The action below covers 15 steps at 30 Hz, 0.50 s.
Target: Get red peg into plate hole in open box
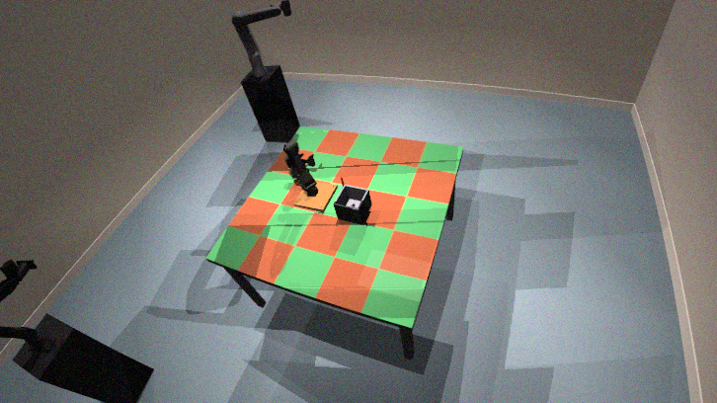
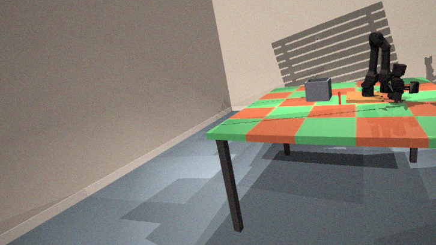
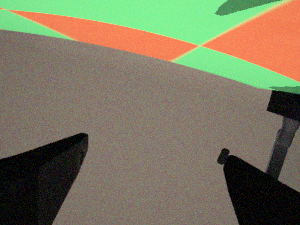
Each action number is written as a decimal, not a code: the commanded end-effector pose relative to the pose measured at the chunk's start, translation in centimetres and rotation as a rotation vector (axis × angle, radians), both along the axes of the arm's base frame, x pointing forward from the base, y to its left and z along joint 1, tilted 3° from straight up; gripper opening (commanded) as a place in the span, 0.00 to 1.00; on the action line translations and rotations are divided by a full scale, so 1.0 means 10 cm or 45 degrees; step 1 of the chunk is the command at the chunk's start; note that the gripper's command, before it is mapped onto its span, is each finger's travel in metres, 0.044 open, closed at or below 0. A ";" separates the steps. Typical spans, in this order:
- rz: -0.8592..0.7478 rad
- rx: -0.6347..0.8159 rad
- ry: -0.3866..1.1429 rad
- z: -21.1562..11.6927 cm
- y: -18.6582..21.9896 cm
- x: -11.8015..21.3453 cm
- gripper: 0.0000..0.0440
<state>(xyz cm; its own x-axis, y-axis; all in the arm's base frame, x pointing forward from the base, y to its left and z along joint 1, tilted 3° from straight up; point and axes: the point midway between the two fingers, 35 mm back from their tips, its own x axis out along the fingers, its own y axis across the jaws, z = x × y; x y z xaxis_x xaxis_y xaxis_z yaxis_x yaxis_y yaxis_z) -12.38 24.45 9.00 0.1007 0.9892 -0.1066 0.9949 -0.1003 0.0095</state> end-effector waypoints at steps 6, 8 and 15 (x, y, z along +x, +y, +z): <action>-0.135 0.005 0.221 -0.03 0.13 0.17 1.00; -0.177 0.009 0.300 -0.04 0.18 0.22 1.00; -0.321 0.037 0.576 -0.07 0.32 0.41 1.00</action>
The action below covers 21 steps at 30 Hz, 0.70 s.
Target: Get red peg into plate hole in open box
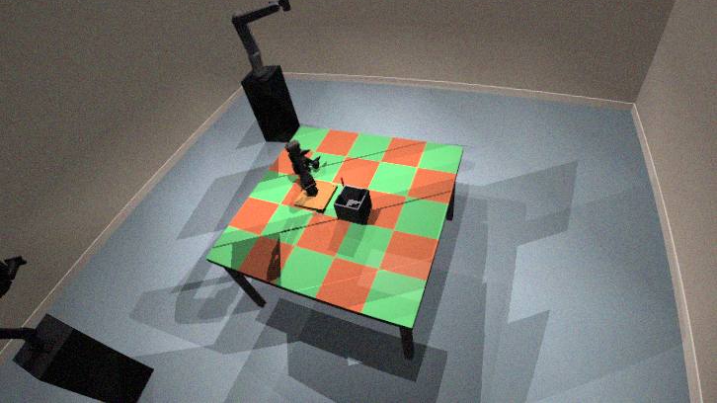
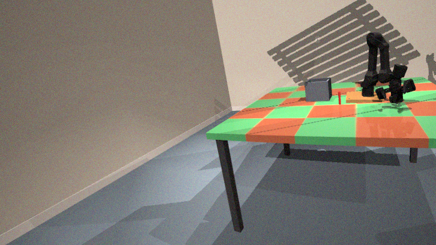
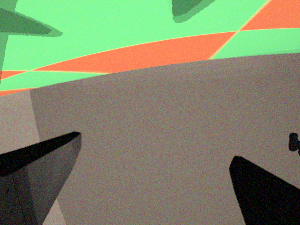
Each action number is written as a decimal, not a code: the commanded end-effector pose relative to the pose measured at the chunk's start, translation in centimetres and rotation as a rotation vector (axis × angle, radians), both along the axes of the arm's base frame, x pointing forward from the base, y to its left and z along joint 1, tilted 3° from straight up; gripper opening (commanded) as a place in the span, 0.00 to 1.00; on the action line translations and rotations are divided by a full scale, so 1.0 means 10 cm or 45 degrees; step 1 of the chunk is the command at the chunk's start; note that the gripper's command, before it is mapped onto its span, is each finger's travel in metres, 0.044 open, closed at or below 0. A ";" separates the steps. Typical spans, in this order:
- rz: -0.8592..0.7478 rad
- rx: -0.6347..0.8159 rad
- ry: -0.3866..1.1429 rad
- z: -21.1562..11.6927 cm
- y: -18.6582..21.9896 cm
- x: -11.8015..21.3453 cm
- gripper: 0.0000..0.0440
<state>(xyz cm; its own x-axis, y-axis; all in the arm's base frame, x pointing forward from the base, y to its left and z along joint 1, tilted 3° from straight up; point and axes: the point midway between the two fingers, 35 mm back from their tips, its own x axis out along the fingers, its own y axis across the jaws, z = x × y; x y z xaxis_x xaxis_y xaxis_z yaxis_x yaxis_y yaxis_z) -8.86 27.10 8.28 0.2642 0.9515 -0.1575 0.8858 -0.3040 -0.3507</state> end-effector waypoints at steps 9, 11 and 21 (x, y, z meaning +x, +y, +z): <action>-0.242 0.084 0.446 -0.03 0.22 0.31 1.00; -0.286 0.103 0.522 -0.03 0.25 0.37 1.00; -0.509 0.221 0.892 -0.05 0.40 0.68 1.00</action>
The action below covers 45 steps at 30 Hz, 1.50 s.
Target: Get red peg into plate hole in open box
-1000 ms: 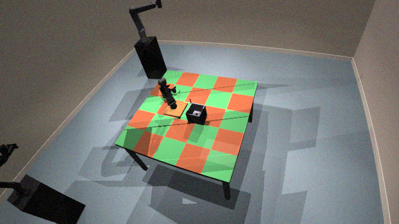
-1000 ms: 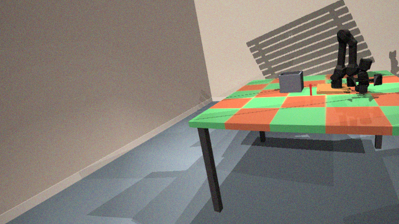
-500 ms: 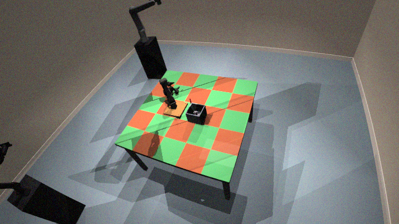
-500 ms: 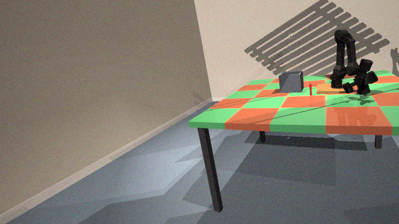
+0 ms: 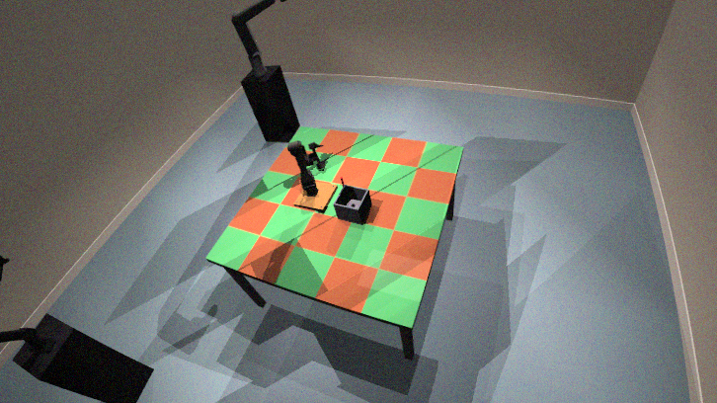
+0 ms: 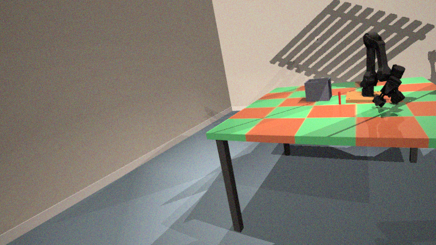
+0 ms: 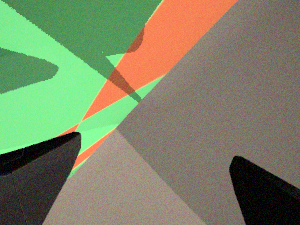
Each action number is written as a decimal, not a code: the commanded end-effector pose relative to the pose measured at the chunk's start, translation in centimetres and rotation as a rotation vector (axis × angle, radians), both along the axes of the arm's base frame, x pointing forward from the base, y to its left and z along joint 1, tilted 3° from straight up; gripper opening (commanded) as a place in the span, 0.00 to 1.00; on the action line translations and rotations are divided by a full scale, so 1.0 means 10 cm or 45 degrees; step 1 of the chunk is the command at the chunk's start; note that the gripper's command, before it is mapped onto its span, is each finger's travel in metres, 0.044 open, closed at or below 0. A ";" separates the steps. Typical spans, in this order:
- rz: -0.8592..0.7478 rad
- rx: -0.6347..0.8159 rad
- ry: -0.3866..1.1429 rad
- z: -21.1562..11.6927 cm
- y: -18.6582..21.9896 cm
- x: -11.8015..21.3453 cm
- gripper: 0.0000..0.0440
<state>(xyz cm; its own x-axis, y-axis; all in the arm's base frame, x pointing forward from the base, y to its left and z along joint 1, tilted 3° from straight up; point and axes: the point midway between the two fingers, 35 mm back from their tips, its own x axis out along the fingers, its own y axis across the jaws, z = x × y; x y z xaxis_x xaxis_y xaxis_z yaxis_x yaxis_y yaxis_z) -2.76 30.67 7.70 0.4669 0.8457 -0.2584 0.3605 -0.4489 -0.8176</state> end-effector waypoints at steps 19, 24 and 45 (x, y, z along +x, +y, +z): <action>-0.542 0.309 0.734 -0.02 0.20 0.71 1.00; -0.683 0.393 0.888 -0.03 0.21 0.89 1.00; -1.314 0.825 1.444 -0.02 0.07 1.66 1.00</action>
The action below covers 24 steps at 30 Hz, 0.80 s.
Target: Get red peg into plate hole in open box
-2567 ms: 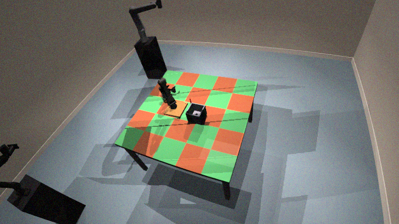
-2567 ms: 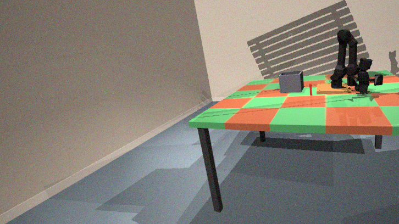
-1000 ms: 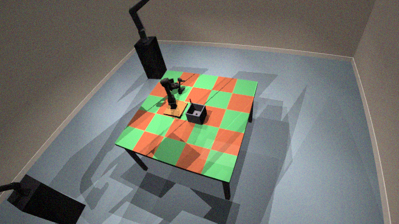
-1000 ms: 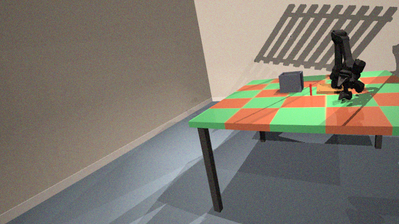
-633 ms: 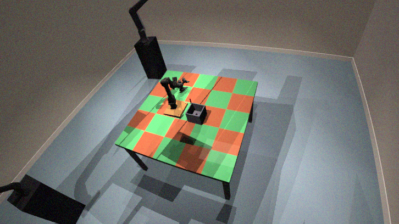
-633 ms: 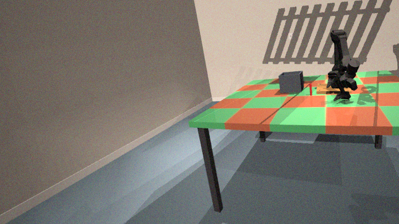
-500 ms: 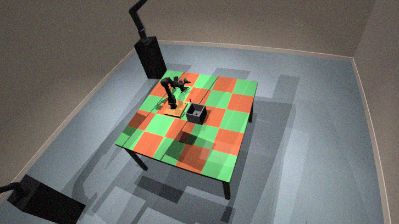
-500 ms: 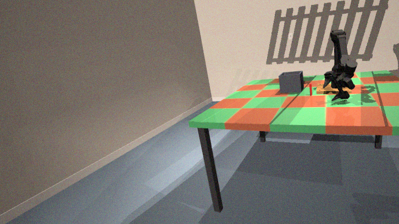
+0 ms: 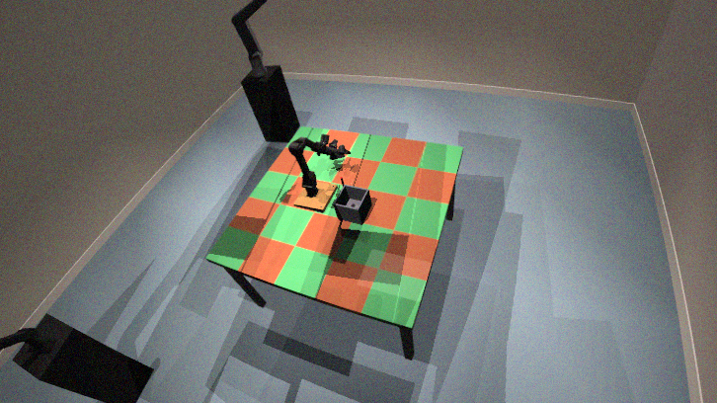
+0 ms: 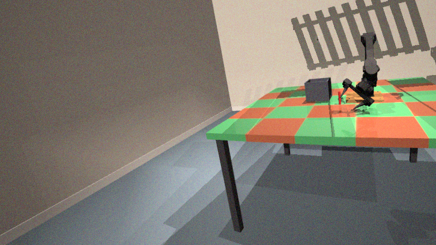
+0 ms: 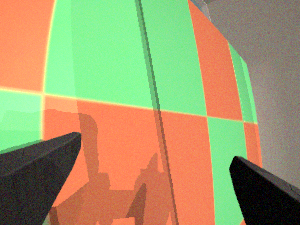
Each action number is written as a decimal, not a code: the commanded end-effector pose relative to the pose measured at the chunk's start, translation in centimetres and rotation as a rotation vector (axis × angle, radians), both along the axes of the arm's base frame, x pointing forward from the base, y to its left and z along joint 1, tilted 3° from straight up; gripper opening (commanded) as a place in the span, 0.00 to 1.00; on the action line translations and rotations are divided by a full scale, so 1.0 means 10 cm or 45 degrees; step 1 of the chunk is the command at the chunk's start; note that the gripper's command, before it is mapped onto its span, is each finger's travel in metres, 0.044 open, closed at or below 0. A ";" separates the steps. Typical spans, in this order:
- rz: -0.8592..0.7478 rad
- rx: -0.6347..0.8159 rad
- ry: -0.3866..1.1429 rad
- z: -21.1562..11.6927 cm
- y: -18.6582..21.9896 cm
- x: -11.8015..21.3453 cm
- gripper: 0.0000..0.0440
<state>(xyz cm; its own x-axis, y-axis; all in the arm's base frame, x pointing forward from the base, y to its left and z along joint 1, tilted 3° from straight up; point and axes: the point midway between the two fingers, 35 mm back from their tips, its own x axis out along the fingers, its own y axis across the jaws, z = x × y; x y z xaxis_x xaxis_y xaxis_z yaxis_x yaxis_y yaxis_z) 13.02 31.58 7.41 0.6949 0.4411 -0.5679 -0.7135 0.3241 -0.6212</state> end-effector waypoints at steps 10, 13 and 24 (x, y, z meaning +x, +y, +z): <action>-0.436 0.210 0.285 0.04 -0.21 0.42 1.00; -0.545 0.260 0.347 0.06 -0.28 0.51 1.00; -0.954 0.447 0.554 0.12 -0.59 0.79 1.00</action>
